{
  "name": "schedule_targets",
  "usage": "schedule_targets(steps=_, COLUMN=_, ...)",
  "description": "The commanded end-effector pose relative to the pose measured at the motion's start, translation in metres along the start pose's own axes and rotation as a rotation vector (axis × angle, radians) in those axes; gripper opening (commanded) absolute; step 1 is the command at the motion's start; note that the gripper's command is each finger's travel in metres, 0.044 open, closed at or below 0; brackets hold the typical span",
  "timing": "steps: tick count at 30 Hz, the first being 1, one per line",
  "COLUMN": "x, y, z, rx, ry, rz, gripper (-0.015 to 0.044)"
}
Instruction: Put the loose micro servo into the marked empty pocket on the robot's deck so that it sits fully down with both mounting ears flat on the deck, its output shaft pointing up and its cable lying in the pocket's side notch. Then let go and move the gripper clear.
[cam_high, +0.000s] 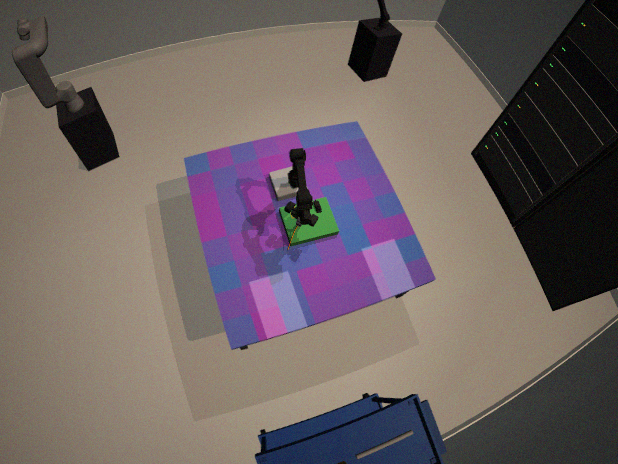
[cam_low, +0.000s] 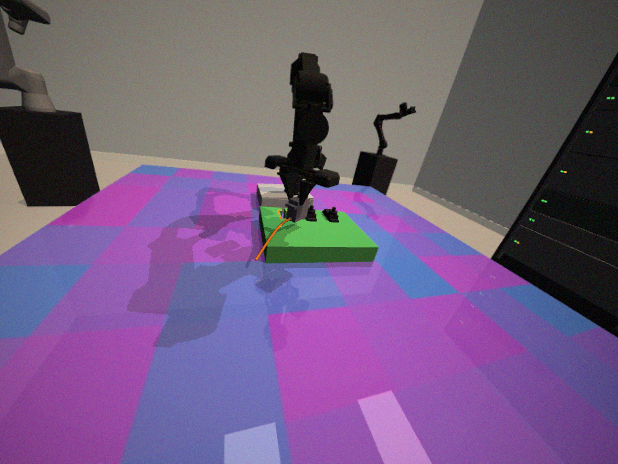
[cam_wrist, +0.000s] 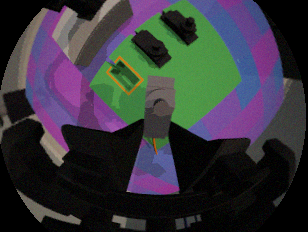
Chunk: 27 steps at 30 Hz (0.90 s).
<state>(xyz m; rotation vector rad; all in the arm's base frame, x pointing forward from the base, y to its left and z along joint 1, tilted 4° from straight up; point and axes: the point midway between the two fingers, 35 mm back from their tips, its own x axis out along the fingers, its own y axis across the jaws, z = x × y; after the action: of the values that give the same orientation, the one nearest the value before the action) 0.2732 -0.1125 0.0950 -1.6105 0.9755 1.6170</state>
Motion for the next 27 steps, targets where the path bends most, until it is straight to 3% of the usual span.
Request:
schedule_targets(steps=1, x=-0.0017, y=-0.0005, z=-0.0019, rx=0.039, ry=0.005, rz=-0.002, gripper=0.0)
schedule_targets(steps=27, x=-0.0018, y=-0.0005, z=-0.002, rx=0.934, ry=0.004, rz=-0.005, gripper=0.0)
